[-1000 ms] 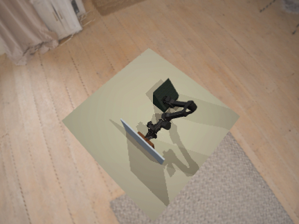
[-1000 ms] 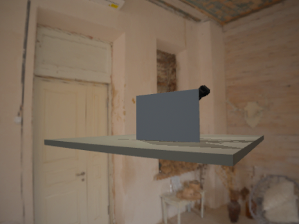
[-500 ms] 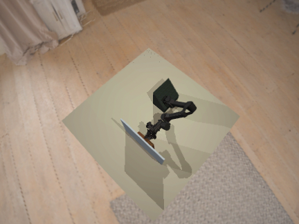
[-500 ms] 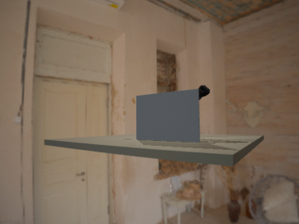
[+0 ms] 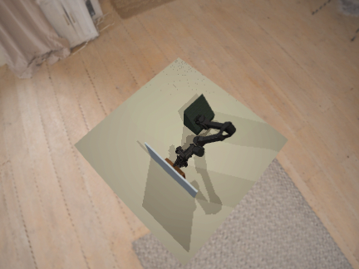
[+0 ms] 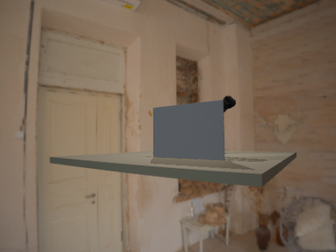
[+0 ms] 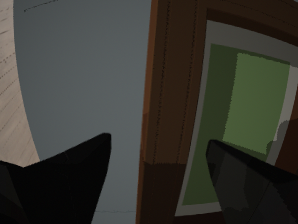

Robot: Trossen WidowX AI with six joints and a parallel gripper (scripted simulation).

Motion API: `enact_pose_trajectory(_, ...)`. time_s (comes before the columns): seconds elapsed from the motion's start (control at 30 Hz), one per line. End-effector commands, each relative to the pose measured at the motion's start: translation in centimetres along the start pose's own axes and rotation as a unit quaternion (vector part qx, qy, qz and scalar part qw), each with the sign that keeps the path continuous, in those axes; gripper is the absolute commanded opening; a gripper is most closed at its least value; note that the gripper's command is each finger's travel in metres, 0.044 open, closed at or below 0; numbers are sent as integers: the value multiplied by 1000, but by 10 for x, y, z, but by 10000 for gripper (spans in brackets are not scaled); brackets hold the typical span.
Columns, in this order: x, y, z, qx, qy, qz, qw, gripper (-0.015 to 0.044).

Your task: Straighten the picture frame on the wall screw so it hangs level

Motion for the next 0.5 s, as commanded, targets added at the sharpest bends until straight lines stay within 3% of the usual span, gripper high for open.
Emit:
enact_pose_trajectory(0.0, 0, 1, 0, -3, 2, 2, 1000, 260)
enact_pose_trajectory(0.3, 0, 1, -1, -3, 2, 2, 1000, 260)
enact_pose_trajectory(0.37, 0, 1, -1, -3, 2, 2, 1000, 208)
enact_pose_trajectory(0.47, 0, 1, -1, -3, 2, 2, 1000, 187)
Point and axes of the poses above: the point midway between the two fingers, 35 mm back from their tips, its own x axis out along the fingers, its own z axis across the jaws, y = z × x, the point moved 3 cm from there along -x, back along the fingers, and after that the axes turned 8 degrees about x, right-handed, at the moved point
